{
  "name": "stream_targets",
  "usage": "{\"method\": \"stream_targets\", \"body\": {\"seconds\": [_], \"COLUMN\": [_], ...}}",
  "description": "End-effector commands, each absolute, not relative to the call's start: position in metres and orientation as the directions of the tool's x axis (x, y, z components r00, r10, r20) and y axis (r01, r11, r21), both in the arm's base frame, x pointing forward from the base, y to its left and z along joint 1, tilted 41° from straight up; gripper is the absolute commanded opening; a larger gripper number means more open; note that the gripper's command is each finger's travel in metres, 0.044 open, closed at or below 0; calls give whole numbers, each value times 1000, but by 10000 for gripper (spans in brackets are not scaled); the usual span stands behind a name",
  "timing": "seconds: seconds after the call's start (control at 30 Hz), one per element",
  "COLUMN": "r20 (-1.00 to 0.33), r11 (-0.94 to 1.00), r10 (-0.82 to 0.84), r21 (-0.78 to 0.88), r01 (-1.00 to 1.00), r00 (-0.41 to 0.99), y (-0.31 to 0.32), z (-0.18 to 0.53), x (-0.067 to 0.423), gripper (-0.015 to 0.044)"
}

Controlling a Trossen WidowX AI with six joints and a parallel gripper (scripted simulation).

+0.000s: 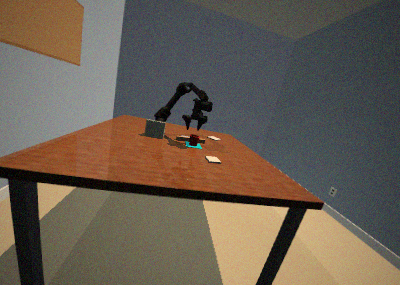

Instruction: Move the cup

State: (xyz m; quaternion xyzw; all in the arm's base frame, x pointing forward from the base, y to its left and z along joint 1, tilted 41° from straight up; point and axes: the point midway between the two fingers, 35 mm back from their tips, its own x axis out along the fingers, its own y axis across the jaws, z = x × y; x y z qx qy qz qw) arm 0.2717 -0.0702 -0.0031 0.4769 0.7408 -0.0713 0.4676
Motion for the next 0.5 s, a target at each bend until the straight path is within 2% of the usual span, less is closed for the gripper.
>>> {"method": "stream_targets", "body": {"seconds": [0.0,0.47], "r20": [-768,-766], "r11": [540,536], "r10": [633,635], "r21": [346,345], "r01": [767,770], "r00": [-100,-99], "y": [-83,-93], "z": [12,25], "x": [274,275], "gripper": [440,440]}}
